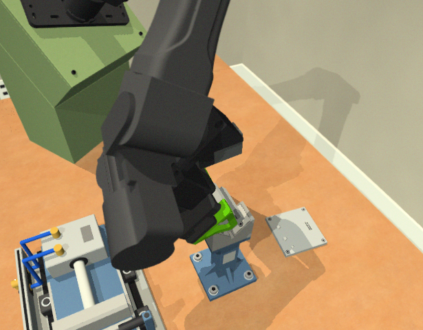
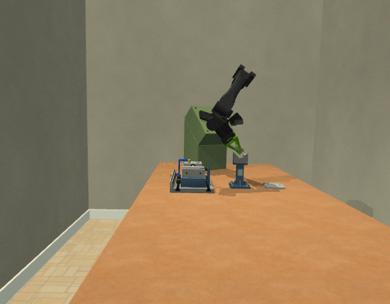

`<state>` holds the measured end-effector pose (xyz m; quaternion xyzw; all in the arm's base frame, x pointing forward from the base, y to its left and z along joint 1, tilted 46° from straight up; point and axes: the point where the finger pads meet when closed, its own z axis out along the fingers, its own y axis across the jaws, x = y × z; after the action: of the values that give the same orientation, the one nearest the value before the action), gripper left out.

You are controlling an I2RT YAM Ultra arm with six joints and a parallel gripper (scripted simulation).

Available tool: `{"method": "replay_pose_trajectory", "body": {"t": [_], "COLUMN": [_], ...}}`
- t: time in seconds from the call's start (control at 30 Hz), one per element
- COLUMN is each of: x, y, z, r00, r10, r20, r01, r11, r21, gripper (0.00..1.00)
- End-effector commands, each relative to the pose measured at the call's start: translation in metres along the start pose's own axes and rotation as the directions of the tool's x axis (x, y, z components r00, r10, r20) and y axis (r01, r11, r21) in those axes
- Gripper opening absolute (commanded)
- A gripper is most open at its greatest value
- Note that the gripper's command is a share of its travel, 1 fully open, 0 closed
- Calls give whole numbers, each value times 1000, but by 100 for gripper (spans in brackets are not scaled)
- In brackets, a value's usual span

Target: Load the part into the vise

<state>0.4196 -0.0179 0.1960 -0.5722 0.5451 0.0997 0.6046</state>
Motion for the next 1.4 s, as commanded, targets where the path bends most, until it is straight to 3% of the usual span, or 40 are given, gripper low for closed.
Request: {"method": "replay_pose_trajectory", "body": {"t": [0.0,1.0,1.1,1.37], "x": [-21,-20,-12,-8], "y": [-16,-15,-4,-1], "z": [-14,-14,-11,-10], "r00": [998,998,999,1000], "r10": [-39,-43,-15,-14], "r20": [54,41,35,13], "r01": [37,41,13,13], "r11": [999,998,999,999], "r21": [39,40,35,35], "gripper": [0,0,0,0]}}
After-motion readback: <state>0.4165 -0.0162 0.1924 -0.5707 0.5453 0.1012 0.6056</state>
